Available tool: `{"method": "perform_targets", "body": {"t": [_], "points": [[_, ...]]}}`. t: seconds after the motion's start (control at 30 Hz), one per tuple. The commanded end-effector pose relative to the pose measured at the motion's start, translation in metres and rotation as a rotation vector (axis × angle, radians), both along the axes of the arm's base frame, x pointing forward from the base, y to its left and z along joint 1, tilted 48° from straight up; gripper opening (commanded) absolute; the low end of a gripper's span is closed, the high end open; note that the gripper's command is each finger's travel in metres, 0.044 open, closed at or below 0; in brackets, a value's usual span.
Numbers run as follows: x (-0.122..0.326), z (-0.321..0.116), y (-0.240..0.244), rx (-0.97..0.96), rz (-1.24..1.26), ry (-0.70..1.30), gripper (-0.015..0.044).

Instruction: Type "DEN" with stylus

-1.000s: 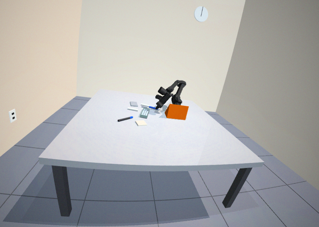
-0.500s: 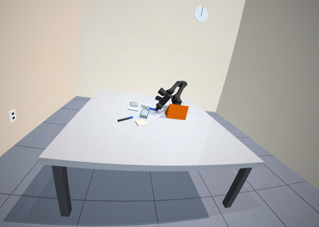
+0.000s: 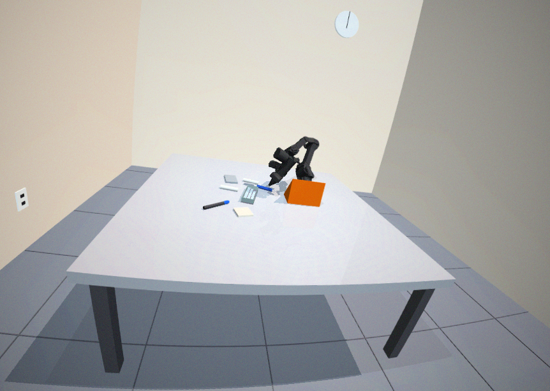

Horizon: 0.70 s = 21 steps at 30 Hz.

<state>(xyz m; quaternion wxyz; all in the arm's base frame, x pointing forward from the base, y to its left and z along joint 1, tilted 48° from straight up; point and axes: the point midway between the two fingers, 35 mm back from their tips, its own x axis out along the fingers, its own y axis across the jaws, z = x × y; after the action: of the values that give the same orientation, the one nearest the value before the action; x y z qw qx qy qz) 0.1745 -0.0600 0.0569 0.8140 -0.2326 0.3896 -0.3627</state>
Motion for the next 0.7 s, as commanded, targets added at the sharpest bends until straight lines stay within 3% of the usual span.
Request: {"method": "perform_targets", "body": {"t": [0.0,0.3,0.67], "points": [[0.0,0.024,0.019,-0.029,0.003,-0.009,0.015],[0.002,0.022,0.018,-0.007,-0.019,0.015,0.015],[0.028,0.032,0.011,0.226,-0.454,0.451,0.015]]}}
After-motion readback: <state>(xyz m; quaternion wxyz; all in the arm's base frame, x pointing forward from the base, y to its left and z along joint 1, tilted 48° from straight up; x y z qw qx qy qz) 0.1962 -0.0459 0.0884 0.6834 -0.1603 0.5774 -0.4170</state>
